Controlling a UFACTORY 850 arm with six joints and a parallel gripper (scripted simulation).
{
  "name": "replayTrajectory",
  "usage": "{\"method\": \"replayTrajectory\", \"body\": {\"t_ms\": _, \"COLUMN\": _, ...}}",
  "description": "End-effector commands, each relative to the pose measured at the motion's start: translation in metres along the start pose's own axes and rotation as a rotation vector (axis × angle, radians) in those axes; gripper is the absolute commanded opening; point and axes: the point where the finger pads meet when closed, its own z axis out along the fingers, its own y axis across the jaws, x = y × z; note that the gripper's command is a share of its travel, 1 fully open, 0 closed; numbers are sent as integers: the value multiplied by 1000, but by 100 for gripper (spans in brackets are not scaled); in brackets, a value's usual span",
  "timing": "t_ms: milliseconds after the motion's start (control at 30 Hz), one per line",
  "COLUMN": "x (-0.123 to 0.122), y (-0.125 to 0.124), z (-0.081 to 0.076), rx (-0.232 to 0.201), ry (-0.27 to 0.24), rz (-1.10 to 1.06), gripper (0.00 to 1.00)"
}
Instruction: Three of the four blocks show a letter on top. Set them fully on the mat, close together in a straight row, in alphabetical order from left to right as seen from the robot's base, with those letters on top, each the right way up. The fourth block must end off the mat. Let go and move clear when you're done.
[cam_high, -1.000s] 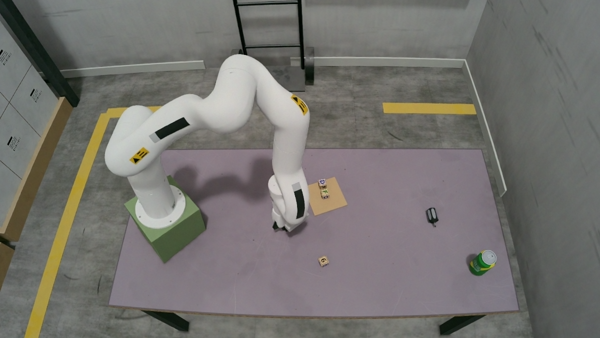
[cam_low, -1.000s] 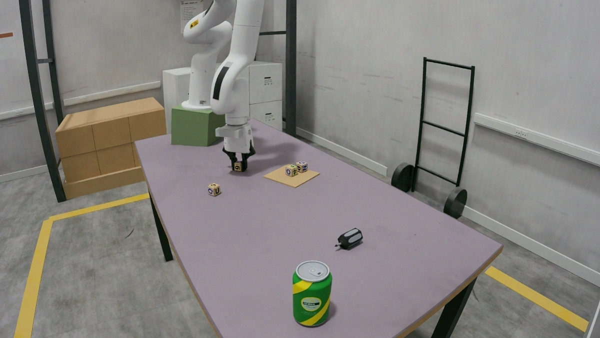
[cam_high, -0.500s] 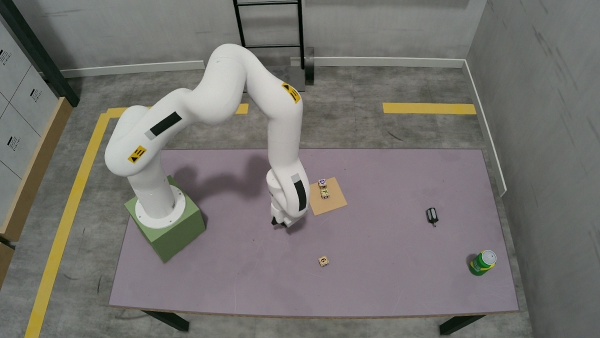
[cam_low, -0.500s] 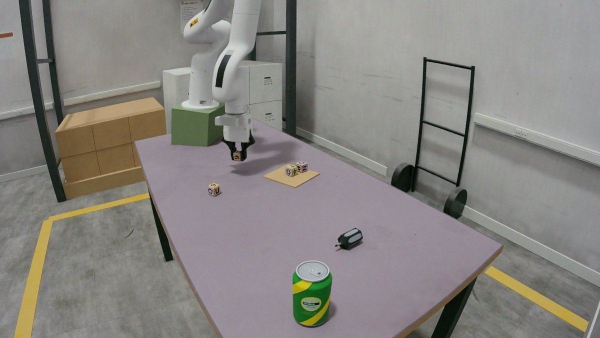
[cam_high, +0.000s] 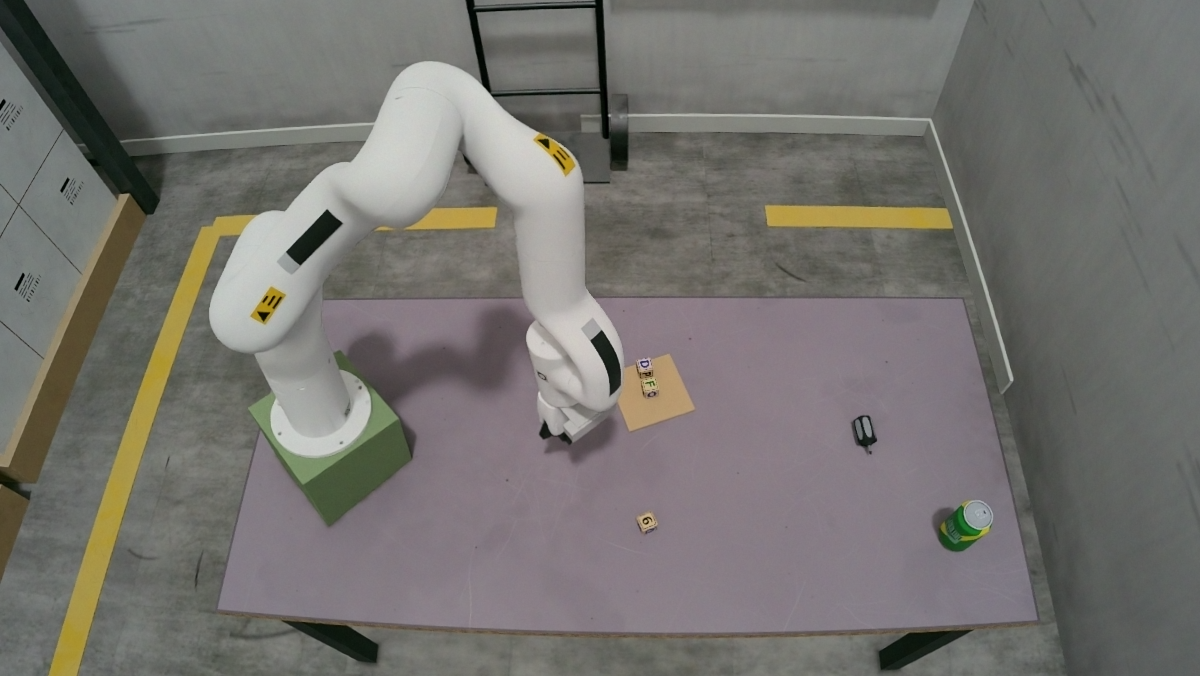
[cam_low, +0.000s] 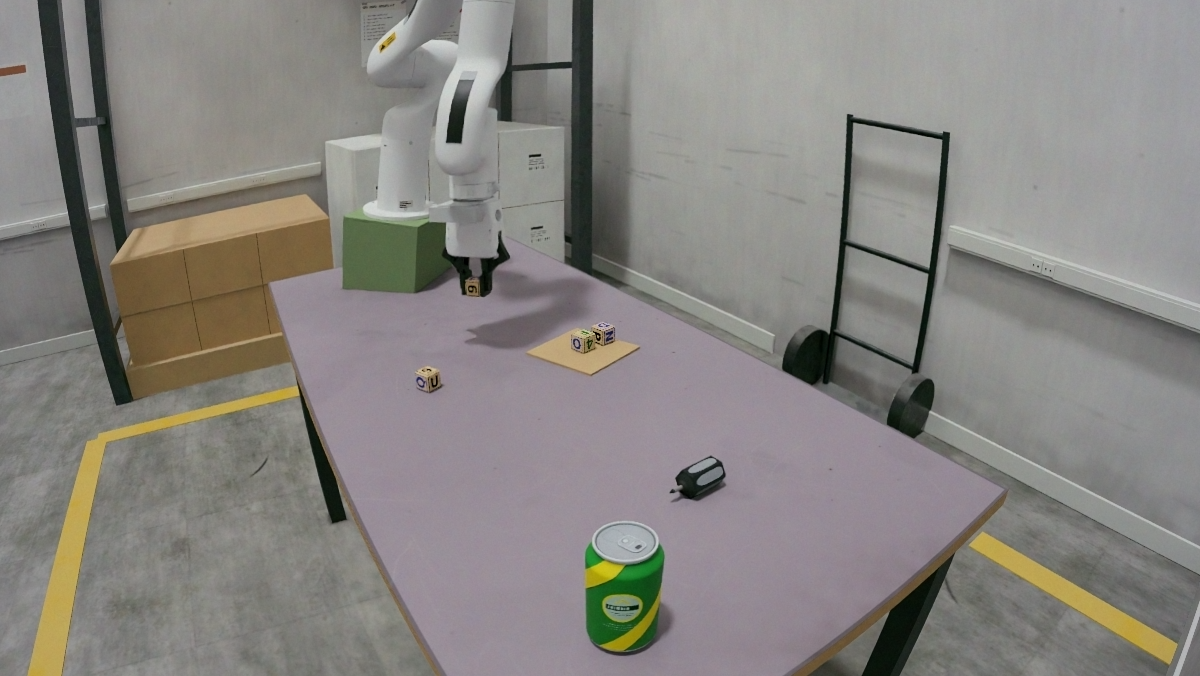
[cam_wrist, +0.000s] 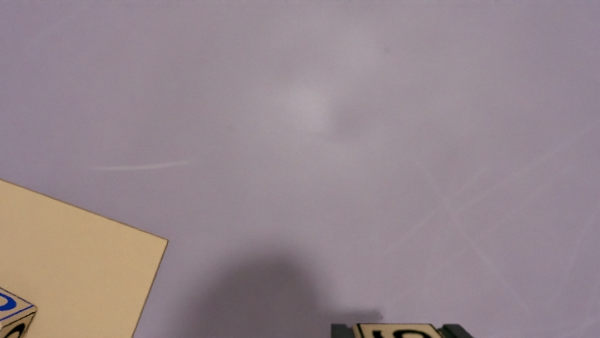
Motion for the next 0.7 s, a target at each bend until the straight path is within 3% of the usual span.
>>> {"method": "replayTrajectory", "body": {"t_ms": 0, "x": 1, "y": -1, "z": -8, "rx": -5, "ry": -19, "rz": 1, "gripper": 28}}
{"method": "replayTrajectory", "body": {"t_ms": 667, "x": 1, "y": -1, "z": -13, "rx": -5, "ry": -19, "rz": 0, "gripper": 28}}
